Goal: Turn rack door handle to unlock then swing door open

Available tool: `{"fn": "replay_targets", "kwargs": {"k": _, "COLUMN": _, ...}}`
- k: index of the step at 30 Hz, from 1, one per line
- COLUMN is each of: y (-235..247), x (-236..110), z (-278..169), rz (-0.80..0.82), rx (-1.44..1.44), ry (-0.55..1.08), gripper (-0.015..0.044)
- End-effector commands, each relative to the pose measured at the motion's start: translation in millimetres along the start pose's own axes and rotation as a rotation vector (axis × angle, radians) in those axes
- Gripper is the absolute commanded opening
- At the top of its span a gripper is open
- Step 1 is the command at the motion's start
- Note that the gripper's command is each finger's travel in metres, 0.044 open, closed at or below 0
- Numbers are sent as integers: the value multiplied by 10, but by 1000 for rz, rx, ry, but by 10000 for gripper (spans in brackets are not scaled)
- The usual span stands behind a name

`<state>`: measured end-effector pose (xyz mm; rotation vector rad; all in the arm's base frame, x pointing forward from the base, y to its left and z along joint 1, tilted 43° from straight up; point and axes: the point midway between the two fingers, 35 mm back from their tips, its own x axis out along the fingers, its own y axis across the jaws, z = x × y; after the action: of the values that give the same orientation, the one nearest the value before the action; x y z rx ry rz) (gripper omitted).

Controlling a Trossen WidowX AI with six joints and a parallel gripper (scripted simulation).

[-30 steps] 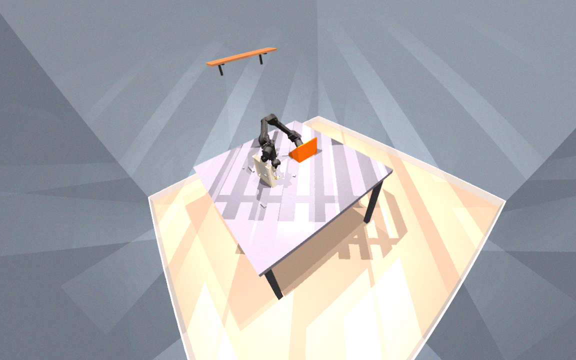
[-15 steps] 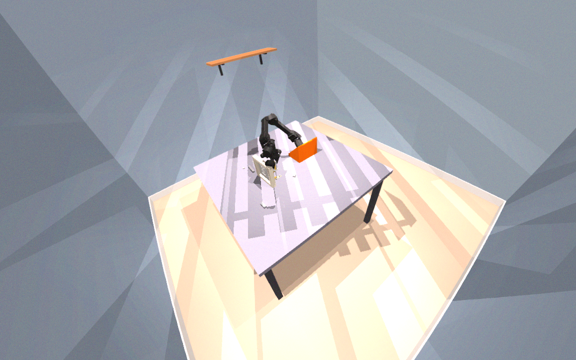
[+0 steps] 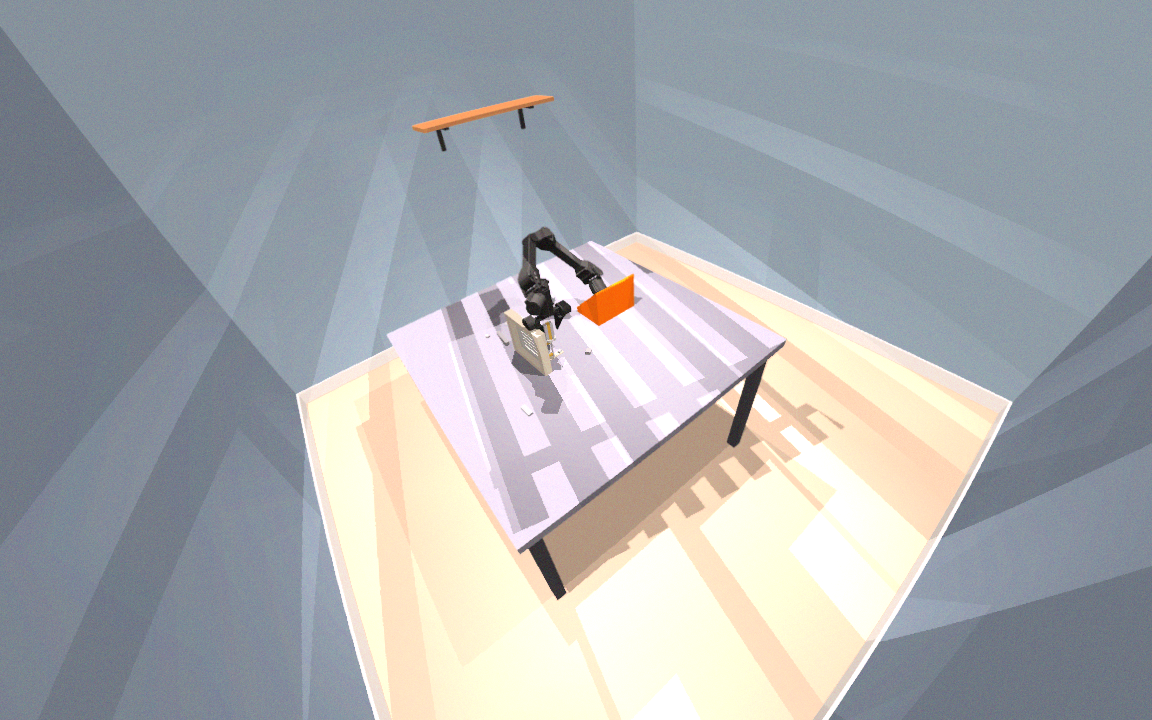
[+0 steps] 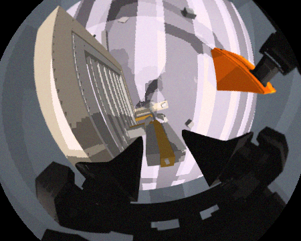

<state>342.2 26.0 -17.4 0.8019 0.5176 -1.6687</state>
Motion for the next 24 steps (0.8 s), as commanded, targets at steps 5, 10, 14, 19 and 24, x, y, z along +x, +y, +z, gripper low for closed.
{"fn": "replay_targets", "kwargs": {"k": 5, "y": 36, "x": 22, "z": 28, "rz": 5, "rx": 51, "ry": -4, "gripper": 290}}
{"fn": "replay_targets", "kwargs": {"k": 10, "y": 36, "x": 22, "z": 28, "rz": 5, "rx": 51, "ry": -4, "gripper": 277}}
{"fn": "replay_targets", "kwargs": {"k": 14, "y": 36, "x": 22, "z": 28, "rz": 5, "rx": 51, "ry": -4, "gripper": 250}}
{"fn": "replay_targets", "kwargs": {"k": 19, "y": 36, "x": 22, "z": 28, "rz": 5, "rx": 51, "ry": -4, "gripper": 217}}
{"fn": "replay_targets", "kwargs": {"k": 24, "y": 36, "x": 22, "z": 28, "rz": 5, "rx": 51, "ry": -4, "gripper": 184}}
